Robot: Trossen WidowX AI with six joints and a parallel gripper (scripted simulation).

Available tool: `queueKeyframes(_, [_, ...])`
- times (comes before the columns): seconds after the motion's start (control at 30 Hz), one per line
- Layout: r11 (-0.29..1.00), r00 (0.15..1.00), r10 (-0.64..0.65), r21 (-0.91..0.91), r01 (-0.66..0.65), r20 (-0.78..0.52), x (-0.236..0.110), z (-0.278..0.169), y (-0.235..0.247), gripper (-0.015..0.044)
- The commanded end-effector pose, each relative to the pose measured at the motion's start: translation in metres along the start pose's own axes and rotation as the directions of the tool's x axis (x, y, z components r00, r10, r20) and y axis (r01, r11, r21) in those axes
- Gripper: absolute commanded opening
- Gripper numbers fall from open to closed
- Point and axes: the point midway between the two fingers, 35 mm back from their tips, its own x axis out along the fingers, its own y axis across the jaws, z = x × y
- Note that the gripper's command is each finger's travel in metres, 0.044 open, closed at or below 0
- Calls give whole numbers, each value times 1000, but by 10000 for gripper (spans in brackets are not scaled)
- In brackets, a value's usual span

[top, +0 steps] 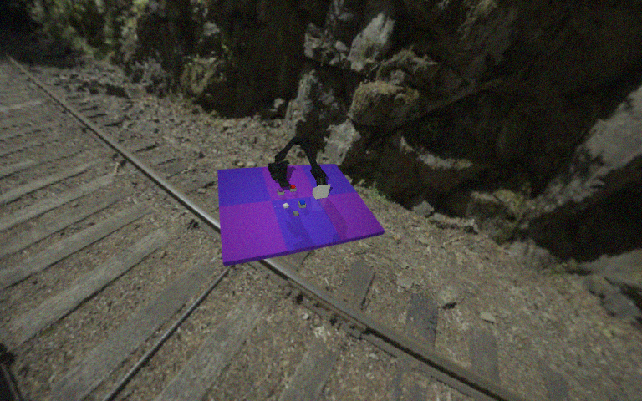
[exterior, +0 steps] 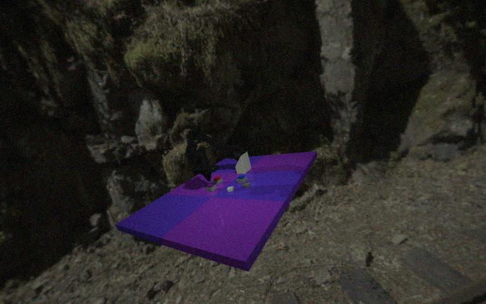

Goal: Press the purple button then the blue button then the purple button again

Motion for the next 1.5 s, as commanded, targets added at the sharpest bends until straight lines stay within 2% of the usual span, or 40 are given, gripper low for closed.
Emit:
queueKeyframes(0.0, [1000, 1000, -6, -8, 6, -1, 7, -1, 0, 20])
queueKeyframes(0.53, [1000, 1000, -8, -8, 8, -1, 31, -1, -1, 20])
queueKeyframes(1.13, [1000, 1000, -8, -8, 8, -1, 31, -1, -1, 20])
queueKeyframes(1.27, [1000, 1000, -6, -7, 6, -1, -1, -1, 0, 20])
queueKeyframes(1.47, [1000, 1000, -6, -8, 6, -1, -6, -1, 0, 20])
